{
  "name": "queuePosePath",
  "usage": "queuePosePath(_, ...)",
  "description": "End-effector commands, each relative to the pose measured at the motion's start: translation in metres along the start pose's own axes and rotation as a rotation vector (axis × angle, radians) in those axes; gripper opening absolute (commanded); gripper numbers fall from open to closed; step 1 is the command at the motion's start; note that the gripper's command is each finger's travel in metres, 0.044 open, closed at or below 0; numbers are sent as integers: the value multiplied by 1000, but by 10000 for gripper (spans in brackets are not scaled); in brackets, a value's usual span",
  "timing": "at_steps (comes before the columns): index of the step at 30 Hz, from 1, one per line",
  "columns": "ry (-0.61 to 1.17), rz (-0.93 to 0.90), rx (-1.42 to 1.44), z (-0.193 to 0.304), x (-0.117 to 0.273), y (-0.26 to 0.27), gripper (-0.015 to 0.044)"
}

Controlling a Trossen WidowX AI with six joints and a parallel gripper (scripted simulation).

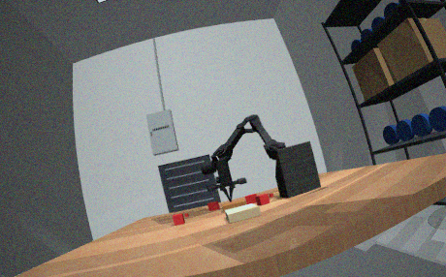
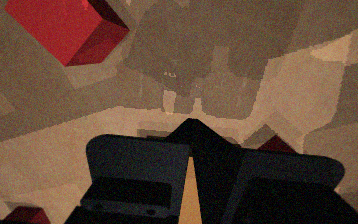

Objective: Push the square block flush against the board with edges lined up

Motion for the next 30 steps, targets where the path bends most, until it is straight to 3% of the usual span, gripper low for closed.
queuePosePath(1,4,18,20,4,-22,-7,0)
queuePosePath(30,14,20,19,32,-23,-6,0)
Point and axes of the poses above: the point midway between the two fingers, 35 mm back from their tips, its own x axis back along the fingers, its own y axis across the jaws, z = x × y, the point moved 1 cm from there along x, back along the fingers, and after that the axes turned 7 degrees about -x, right-handed, at the moved point
